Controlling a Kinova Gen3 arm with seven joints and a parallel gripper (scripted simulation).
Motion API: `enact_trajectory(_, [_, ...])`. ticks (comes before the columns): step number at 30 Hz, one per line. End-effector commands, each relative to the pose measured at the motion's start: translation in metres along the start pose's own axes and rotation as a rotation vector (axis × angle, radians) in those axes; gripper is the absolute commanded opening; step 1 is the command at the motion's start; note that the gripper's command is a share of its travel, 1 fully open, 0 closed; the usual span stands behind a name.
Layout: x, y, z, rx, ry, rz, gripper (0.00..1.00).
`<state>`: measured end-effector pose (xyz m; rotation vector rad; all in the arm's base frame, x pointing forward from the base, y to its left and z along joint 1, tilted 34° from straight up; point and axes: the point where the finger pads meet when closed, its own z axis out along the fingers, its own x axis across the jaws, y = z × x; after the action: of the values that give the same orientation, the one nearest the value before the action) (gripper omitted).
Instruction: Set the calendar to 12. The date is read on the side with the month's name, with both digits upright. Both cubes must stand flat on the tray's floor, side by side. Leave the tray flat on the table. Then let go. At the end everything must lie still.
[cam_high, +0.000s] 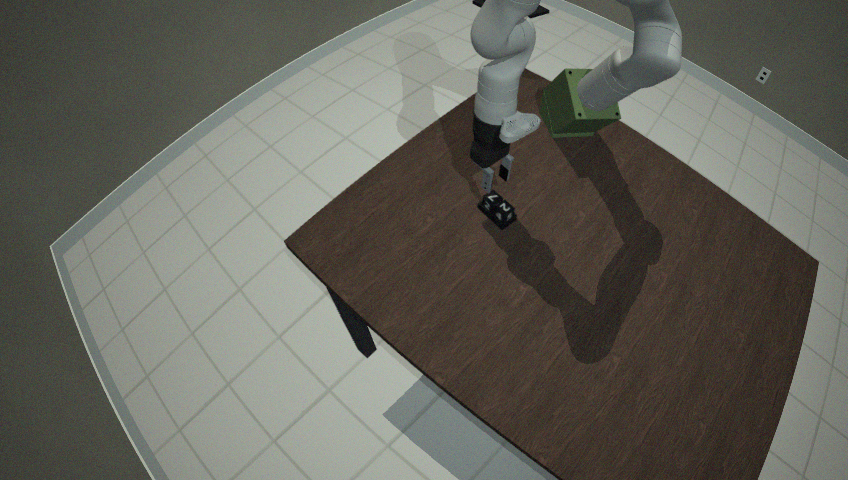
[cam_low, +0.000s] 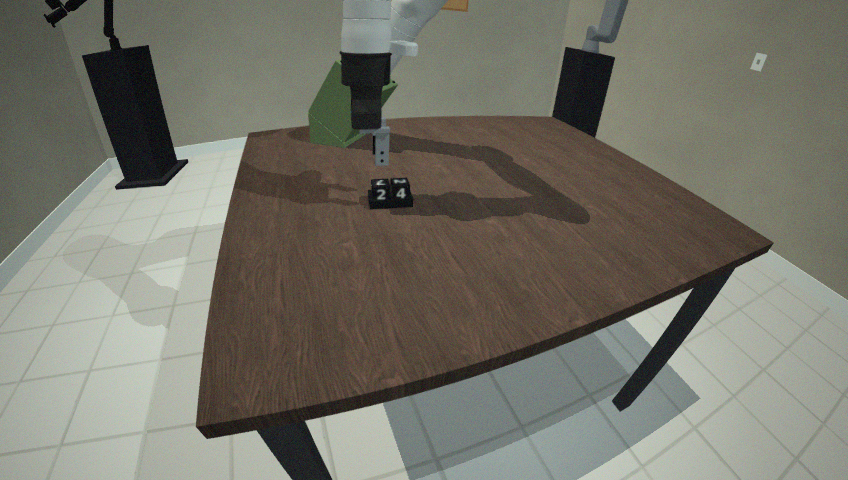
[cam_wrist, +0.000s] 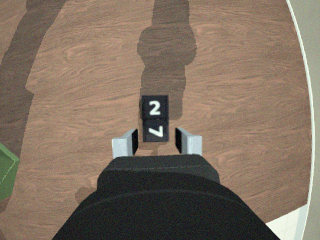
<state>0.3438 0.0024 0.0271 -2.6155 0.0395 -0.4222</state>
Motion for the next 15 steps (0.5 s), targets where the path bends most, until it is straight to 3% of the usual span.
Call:
enact_trajectory(1, [-0.002,-0.001,0.006,0.008,-0.002,0.007,0.9])
enact_trajectory(15, [-0.001,-0.001,0.024,0.008,-0.002,0.007,0.9])
